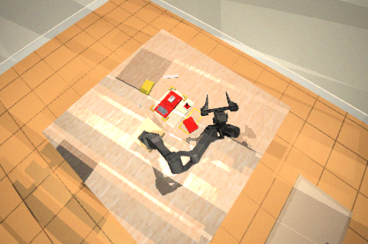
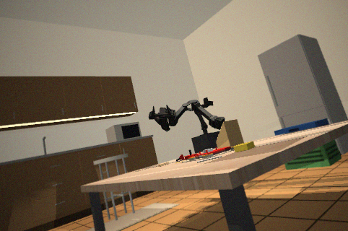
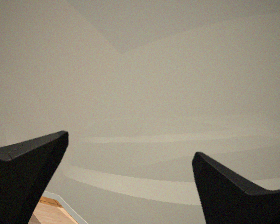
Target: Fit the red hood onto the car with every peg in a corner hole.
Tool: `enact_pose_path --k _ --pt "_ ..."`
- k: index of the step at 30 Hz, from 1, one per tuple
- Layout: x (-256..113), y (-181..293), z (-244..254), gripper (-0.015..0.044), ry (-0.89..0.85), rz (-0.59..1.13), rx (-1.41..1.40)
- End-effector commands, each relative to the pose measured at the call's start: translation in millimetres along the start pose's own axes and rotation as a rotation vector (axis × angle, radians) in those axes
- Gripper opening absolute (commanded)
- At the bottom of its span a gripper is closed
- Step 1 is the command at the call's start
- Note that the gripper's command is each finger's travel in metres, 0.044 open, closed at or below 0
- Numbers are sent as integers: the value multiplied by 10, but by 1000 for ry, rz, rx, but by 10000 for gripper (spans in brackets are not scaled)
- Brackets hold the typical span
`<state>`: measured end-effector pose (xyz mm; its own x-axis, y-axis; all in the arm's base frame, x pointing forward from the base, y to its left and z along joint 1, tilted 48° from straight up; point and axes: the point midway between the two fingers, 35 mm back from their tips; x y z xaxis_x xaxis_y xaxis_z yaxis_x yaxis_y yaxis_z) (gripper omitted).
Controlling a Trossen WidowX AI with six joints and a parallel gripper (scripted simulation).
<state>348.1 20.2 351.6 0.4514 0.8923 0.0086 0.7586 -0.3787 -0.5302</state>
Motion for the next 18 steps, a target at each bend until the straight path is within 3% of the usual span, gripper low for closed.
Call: enact_pose_path --k 1,10,18 --pt "5 15 -2 440 5 7 4" --pt "108 841 185 440 135 424 204" --pt "-98 1475 797 440 40 902 322"
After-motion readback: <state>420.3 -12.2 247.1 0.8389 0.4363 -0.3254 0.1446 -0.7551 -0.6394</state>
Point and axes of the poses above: the point midway between the two fingers, 35 mm back from their tips, its own x axis out along the fingers, its own z axis across the jaws, y = z × x, and after that the axes turned 15 degrees about -x, right-handed
